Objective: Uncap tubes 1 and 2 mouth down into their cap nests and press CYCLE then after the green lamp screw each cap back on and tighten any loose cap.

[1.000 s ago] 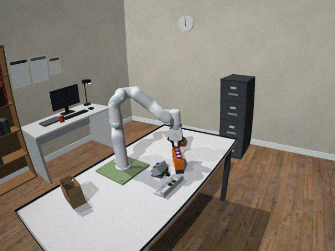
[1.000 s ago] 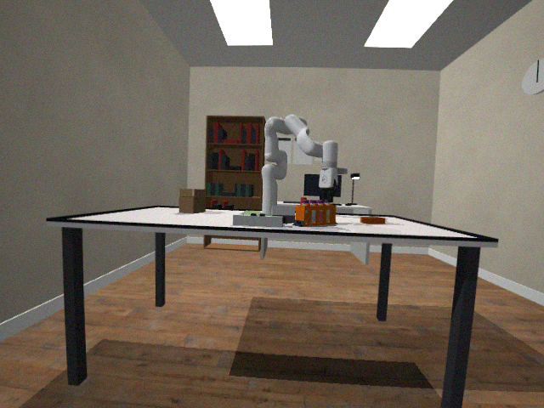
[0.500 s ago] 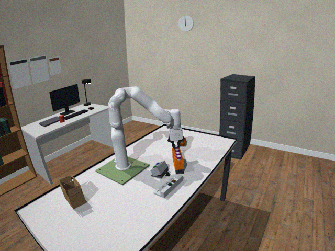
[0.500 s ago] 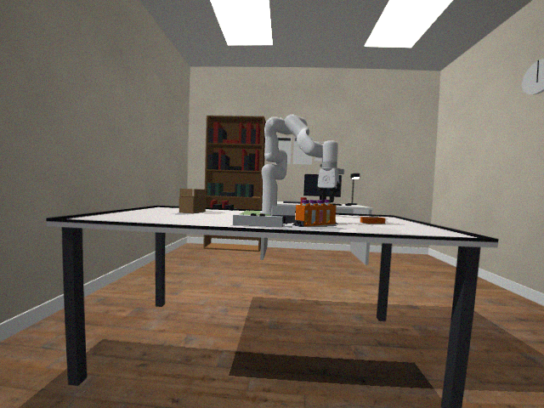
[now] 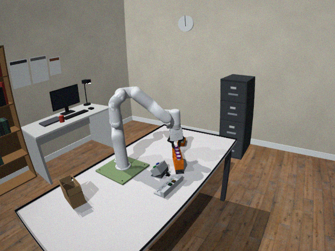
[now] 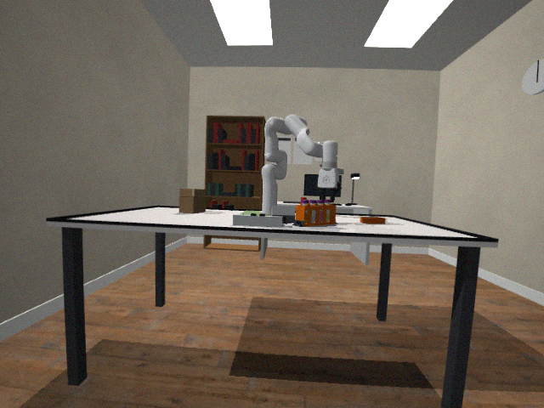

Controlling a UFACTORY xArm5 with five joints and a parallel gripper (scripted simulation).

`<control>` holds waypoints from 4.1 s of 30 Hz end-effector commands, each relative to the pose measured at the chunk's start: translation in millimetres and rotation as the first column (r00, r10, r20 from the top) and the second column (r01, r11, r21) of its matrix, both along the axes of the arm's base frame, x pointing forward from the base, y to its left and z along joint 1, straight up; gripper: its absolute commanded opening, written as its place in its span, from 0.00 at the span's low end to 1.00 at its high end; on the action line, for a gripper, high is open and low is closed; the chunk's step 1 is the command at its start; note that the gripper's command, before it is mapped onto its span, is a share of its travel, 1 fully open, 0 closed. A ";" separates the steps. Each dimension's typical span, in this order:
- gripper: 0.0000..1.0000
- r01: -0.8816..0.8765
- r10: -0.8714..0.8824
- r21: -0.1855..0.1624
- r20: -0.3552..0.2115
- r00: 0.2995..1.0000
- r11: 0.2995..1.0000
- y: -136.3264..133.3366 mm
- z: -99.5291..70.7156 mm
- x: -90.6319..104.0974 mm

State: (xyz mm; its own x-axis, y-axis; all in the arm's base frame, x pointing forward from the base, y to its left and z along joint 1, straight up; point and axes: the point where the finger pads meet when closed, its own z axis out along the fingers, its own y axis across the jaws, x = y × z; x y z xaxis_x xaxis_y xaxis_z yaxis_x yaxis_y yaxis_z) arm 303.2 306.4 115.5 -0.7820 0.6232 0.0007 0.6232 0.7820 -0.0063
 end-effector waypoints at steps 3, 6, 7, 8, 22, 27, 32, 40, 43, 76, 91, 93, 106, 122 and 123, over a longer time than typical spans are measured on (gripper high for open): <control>0.46 0.256 -0.256 0.000 0.008 0.967 0.967 1.1 4.0 0.9; 0.46 0.256 -0.256 0.000 0.008 0.967 0.967 1.1 5.5 0.8; 0.46 0.256 -0.256 0.000 0.008 0.967 0.967 1.1 6.0 0.8; 0.46 0.256 -0.256 0.000 0.008 0.967 0.967 1.2 6.5 0.8; 0.00 0.256 -0.256 0.000 0.008 0.967 0.967 1.3 8.6 0.7; 0.00 0.256 -0.256 0.000 0.008 0.967 0.967 1.3 8.6 0.7; 0.00 0.256 -0.256 0.000 0.008 0.967 0.967 1.3 8.6 0.7; 0.00 0.256 -0.256 0.000 0.008 0.967 0.967 1.3 20.6 0.7; 0.00 0.256 -0.256 0.000 0.008 0.967 0.967 1.4 29.6 0.7; 0.00 -0.530 0.530 -0.002 0.003 0.848 0.848 -74.5 44.8 37.3; 0.00 -0.581 0.581 -0.003 0.003 0.814 0.814 -141.5 45.3 69.6; 0.00 -0.581 0.581 -0.003 0.003 0.814 0.814 -150.5 45.3 74.0; 0.00 -0.581 0.581 -0.003 0.003 0.814 0.814 -206.1 45.8 100.8; 0.00 -0.581 0.581 -0.004 0.003 0.814 0.814 -262.3 46.3 127.8; 0.00 -0.581 0.581 -0.004 0.003 0.814 0.814 -262.3 46.3 127.8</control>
State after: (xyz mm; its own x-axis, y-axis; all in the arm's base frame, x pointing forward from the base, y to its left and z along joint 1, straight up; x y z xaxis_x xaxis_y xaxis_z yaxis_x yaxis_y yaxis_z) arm 423.6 54.3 160.6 -0.9984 0.0562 0.0002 0.0562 0.9984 -0.0001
